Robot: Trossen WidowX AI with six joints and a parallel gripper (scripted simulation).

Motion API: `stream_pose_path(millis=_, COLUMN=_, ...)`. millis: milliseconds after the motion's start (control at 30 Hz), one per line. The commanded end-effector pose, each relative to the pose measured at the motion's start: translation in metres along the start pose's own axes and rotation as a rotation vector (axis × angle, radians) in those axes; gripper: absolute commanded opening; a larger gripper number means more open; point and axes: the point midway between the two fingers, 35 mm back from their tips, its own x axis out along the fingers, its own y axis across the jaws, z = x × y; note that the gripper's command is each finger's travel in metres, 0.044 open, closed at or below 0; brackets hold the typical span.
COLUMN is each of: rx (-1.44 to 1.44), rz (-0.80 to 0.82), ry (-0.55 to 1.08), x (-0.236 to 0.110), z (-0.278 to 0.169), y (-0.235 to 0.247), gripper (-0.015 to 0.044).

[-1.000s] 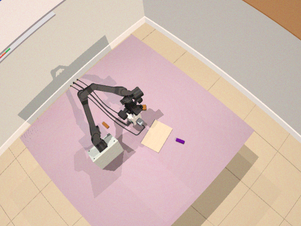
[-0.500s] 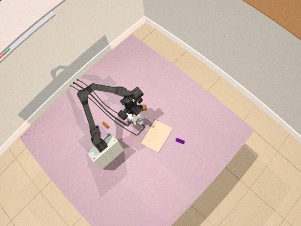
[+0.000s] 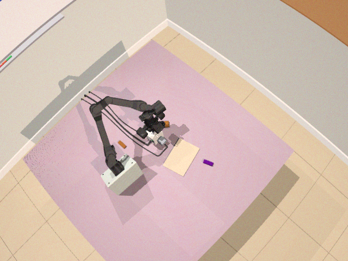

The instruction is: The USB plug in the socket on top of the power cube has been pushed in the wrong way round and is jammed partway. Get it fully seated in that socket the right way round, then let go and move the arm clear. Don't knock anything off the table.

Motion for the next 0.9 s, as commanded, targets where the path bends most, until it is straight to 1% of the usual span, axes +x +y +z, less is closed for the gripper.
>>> stream_pose_path(millis=0, rx=0.005, rz=-0.001, ry=0.007, x=0.0015, z=-0.0007, y=-0.0007, gripper=0.0)
stream_pose_path(millis=867, rx=0.005, rz=-0.001, ry=0.007, x=0.0046, z=-0.0007, y=-0.0007, gripper=0.0)
